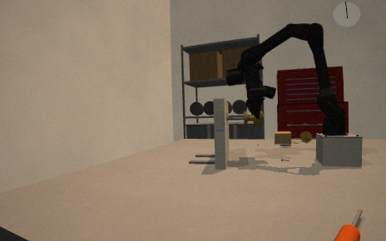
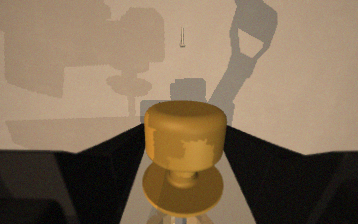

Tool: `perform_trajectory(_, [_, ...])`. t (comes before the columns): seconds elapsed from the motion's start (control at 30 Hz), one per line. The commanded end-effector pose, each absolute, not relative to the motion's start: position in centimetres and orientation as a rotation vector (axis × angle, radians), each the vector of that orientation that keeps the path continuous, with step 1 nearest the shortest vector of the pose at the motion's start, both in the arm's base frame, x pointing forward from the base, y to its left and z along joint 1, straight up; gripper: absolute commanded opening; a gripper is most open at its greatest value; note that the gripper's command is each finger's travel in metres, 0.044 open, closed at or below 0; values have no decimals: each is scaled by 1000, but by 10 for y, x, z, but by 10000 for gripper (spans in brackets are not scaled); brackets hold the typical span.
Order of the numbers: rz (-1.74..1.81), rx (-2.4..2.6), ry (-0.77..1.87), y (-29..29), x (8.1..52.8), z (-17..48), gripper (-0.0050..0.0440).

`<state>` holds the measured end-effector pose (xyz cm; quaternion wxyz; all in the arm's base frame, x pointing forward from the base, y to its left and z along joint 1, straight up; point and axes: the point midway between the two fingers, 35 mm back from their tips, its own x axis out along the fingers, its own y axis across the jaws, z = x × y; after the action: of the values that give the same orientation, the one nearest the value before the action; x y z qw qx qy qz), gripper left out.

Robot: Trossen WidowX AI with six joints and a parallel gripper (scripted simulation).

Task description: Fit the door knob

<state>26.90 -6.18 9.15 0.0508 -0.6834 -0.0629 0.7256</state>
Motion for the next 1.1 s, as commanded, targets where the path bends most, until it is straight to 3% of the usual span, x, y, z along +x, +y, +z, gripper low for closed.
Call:
perform_trajectory(0.0, [2190, -2099, -184, -62, 268, 95, 0])
perform_trajectory(1.07, [2201, -2089, -186, -61, 275, 95, 0])
